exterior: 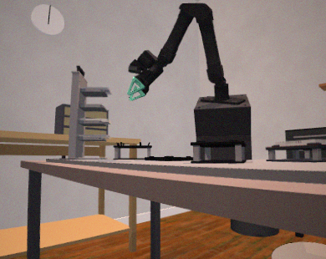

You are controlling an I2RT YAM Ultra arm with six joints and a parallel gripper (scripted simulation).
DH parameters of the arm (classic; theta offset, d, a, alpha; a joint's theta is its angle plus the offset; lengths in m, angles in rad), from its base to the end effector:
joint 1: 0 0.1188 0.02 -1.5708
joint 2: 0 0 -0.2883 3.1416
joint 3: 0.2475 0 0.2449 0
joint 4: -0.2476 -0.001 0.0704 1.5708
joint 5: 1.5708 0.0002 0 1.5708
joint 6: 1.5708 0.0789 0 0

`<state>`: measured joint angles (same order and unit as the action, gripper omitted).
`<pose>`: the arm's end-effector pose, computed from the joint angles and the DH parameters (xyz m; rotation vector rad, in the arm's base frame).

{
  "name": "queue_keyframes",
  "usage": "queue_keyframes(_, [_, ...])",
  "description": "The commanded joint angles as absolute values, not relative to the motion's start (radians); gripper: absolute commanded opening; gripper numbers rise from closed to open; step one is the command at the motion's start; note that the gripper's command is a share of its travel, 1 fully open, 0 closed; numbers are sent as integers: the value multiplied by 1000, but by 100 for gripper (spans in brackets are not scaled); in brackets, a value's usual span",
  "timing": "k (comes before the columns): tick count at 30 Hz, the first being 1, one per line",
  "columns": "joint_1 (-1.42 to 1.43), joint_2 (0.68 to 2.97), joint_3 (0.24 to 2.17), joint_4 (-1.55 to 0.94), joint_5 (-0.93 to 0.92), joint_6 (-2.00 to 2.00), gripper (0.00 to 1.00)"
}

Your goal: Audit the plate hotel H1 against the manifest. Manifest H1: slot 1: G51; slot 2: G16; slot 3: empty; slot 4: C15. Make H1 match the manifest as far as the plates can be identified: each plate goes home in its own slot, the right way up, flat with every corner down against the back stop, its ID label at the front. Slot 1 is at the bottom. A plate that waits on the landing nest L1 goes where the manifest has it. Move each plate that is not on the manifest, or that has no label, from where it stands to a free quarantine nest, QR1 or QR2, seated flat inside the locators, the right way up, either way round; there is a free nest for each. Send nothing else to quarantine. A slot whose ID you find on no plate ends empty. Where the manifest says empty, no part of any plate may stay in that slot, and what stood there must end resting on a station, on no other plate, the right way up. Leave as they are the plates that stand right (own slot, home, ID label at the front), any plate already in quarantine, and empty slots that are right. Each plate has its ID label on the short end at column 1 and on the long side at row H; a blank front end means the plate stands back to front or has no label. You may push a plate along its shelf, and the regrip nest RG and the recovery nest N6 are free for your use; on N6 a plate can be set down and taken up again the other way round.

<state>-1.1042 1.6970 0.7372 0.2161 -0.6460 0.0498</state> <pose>0.1961 -0.2816 0.1543 0.8967 1.9492 0.1454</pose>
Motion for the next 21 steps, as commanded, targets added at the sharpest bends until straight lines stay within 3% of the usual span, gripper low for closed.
queue_keyframes(1, [-1104,1699,737,278,-634,60,100])
queue_keyframes(21, [-1060,1782,690,428,-600,94,100])
